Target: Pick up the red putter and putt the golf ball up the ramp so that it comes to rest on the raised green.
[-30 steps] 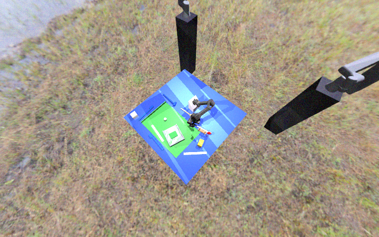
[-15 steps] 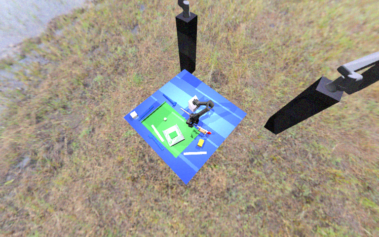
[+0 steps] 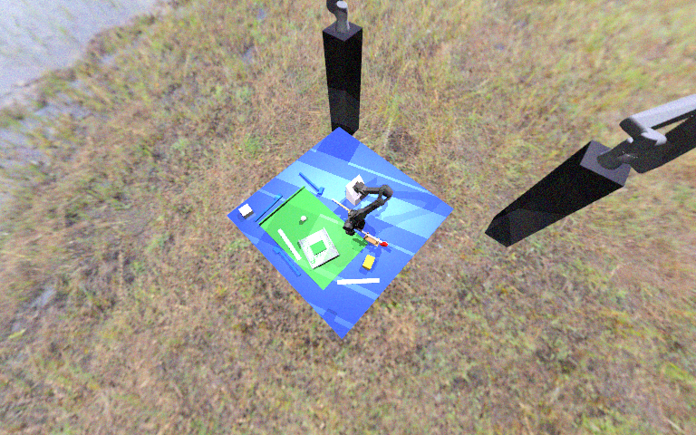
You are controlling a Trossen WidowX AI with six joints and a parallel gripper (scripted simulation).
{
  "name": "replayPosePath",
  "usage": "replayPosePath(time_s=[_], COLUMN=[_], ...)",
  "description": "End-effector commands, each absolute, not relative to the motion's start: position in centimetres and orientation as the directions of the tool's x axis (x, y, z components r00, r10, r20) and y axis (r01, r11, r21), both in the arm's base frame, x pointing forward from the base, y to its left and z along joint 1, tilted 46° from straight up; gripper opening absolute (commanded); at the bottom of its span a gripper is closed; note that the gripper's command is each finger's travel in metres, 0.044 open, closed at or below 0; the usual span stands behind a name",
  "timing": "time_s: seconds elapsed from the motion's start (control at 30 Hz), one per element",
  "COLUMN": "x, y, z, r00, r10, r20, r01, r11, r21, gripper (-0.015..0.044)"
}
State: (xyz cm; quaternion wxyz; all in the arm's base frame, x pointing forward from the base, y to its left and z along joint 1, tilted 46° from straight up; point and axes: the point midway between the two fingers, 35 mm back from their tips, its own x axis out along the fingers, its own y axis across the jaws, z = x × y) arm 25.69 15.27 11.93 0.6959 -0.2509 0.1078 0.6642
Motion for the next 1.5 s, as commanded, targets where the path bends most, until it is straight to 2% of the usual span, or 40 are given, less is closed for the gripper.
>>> replayPosePath(time_s=[0.0,0.47,1.0,1.1,1.47], x=[25.7,26.0,25.9,25.9,26.0], y=[15.5,16.8,16.7,16.7,15.0], z=[11.4,10.2,10.5,10.5,11.6], r00=[0.096,0.096,0.093,0.093,0.092], r10=[0.867,0.868,0.871,0.871,0.864], r20=[-0.488,-0.487,-0.483,-0.483,-0.496], r01=[-0.980,-0.980,-0.979,-0.979,-0.979], r11=[-0.004,-0.003,-0.009,-0.009,-0.013], r21=[-0.200,-0.200,-0.205,-0.205,-0.203], gripper=[0.0440,0.0440,0.0020,0.0000,0.0000])
